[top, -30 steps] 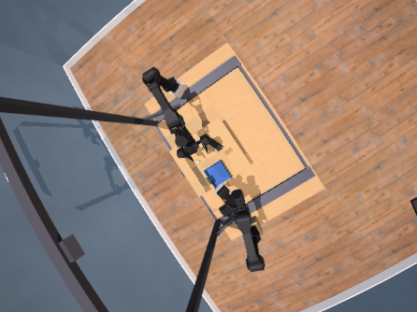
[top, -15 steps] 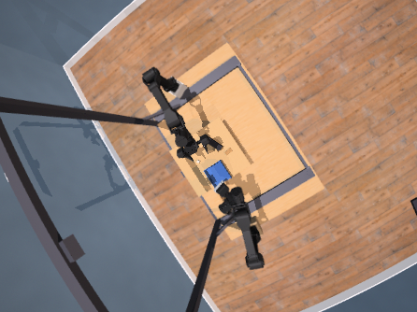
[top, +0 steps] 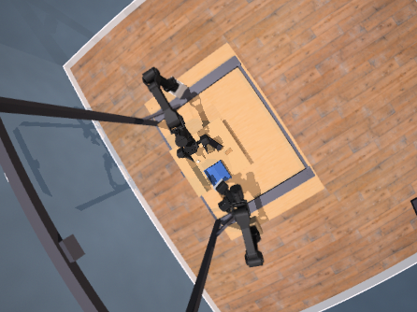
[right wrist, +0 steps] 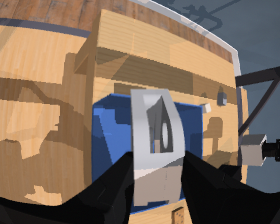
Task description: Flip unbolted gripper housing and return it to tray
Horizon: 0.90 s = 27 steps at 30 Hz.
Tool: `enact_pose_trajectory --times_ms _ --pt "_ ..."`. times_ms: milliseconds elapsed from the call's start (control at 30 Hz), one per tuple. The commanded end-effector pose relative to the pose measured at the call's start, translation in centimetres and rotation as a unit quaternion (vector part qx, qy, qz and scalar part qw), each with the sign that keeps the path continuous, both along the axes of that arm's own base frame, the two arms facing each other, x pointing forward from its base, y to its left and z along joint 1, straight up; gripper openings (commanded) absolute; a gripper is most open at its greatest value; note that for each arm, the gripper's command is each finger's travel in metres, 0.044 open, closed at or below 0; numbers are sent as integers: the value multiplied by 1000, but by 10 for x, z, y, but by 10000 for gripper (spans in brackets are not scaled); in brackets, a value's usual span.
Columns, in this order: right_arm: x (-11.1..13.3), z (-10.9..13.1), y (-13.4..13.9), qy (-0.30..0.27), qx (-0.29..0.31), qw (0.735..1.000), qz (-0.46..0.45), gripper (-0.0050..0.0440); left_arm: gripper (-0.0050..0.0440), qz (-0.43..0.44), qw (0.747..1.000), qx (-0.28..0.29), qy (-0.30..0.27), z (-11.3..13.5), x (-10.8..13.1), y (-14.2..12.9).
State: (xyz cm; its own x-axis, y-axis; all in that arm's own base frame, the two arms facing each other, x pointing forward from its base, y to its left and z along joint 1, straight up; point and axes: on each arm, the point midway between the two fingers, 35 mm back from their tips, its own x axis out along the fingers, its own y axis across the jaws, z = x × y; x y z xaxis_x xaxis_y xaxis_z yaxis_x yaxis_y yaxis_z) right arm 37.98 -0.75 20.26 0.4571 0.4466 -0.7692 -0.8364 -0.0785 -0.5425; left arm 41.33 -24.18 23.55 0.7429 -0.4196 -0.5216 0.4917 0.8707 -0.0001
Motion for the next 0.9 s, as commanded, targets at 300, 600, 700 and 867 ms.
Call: enact_pose_trajectory --times_ms 300,600,700,867 --pt "13 8 -3 -12 -2 1000 2 118 440 2 1000 -9 -15 15 0 0" --pt "21 9 -5 -12 -2 1000 2 118 440 2 1000 -9 -15 15 0 0" --pt "24 9 -6 -12 -2 1000 2 118 440 2 1000 -9 -15 15 0 0" --pt "27 9 -7 -12 -2 1000 2 118 440 2 1000 -9 -15 15 0 0"
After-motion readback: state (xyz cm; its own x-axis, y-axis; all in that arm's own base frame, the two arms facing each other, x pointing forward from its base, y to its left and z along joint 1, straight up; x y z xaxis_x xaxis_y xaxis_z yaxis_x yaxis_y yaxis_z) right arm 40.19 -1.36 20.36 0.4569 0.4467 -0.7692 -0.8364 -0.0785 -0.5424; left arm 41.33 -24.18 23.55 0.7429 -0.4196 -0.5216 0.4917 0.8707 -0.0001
